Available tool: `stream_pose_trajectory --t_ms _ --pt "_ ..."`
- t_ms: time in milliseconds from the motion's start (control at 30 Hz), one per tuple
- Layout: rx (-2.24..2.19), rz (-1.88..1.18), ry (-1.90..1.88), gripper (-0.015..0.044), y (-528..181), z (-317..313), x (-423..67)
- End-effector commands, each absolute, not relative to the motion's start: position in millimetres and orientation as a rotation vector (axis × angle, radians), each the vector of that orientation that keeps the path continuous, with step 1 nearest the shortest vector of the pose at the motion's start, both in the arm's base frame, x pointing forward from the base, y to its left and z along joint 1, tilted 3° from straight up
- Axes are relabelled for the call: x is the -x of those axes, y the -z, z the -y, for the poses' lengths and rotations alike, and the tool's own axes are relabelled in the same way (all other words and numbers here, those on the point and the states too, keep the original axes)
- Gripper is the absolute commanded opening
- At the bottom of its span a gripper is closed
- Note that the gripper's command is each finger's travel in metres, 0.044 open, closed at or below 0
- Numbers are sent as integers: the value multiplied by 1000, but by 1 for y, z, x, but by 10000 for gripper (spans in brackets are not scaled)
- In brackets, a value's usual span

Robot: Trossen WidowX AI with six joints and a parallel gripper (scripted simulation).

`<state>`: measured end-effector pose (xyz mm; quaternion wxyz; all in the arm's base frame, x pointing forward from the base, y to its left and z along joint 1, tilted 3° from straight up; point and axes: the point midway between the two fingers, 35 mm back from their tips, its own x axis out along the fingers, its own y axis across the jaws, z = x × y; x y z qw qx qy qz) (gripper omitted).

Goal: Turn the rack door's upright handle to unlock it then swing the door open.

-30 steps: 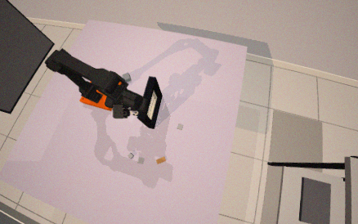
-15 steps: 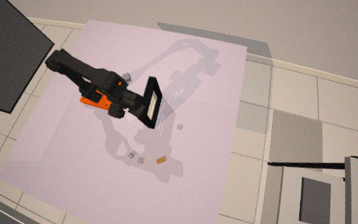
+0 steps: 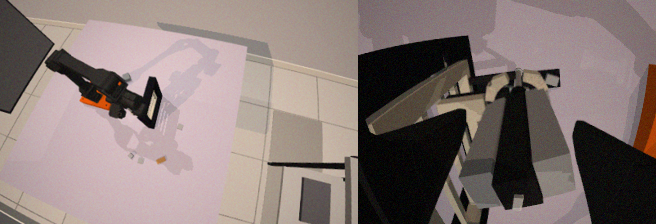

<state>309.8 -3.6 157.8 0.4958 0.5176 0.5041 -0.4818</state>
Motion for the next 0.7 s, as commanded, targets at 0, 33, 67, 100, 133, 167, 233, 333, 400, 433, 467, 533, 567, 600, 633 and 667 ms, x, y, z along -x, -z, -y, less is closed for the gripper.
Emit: stream_pose_trajectory --t_ms 0,33,67,100,133,167,233,333,400,433,467,533,567,600,633,667 --pt "-1145 -1285 1049 298 -158 2 -311" --pt "-1108 -1304 1012 298 -158 2 -311" --pt "-1070 -1322 974 298 -158 2 -311" --pt "-1033 -1339 937 298 -158 2 -311" --pt "-995 -1356 899 298 -158 2 -311" --pt "-957 -1372 862 298 -158 2 -311" --pt "-881 -1402 786 298 -158 2 -311" --pt "-765 -1441 673 298 -158 2 -311" --pt "-688 -1463 597 298 -158 2 -311" --pt "-649 -1473 559 298 -158 2 -311" --pt "-611 -1482 521 298 -158 2 -311" --pt "-533 -1499 444 298 -158 2 -311" --pt "-494 -1506 406 298 -158 2 -311" --pt "-455 -1512 368 298 -158 2 -311" --pt "-416 -1518 330 298 -158 2 -311" --pt "-377 -1523 292 298 -158 2 -311"
